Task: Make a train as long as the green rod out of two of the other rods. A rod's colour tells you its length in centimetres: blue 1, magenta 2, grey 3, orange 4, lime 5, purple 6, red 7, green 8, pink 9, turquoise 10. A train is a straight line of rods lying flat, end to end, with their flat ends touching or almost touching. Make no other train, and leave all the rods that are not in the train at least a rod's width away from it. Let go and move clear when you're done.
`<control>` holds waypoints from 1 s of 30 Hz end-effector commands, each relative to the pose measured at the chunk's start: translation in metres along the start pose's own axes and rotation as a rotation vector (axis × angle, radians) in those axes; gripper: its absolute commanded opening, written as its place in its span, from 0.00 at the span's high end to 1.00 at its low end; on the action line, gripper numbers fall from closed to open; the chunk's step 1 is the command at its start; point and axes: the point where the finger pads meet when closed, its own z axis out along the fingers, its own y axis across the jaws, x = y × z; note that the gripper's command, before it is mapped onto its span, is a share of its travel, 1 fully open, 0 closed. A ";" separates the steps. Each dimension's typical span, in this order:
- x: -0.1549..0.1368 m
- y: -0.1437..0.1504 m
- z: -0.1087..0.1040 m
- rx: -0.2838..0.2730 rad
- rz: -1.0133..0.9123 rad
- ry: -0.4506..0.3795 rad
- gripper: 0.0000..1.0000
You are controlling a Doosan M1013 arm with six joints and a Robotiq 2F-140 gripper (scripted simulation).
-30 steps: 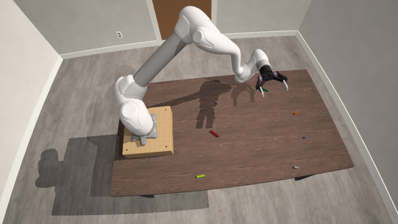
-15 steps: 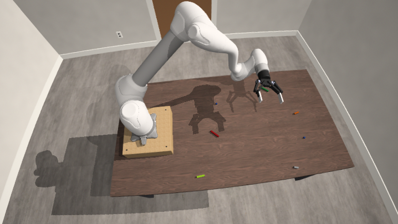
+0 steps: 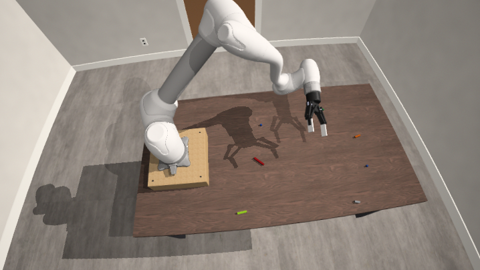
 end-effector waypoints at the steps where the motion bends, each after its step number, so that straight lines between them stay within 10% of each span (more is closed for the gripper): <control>1: -0.017 0.002 0.009 0.041 -0.152 -0.056 0.00; 11: -0.057 0.008 0.024 0.158 -0.468 -0.152 0.00; 30: -0.158 0.028 0.031 0.552 -1.138 -0.241 0.00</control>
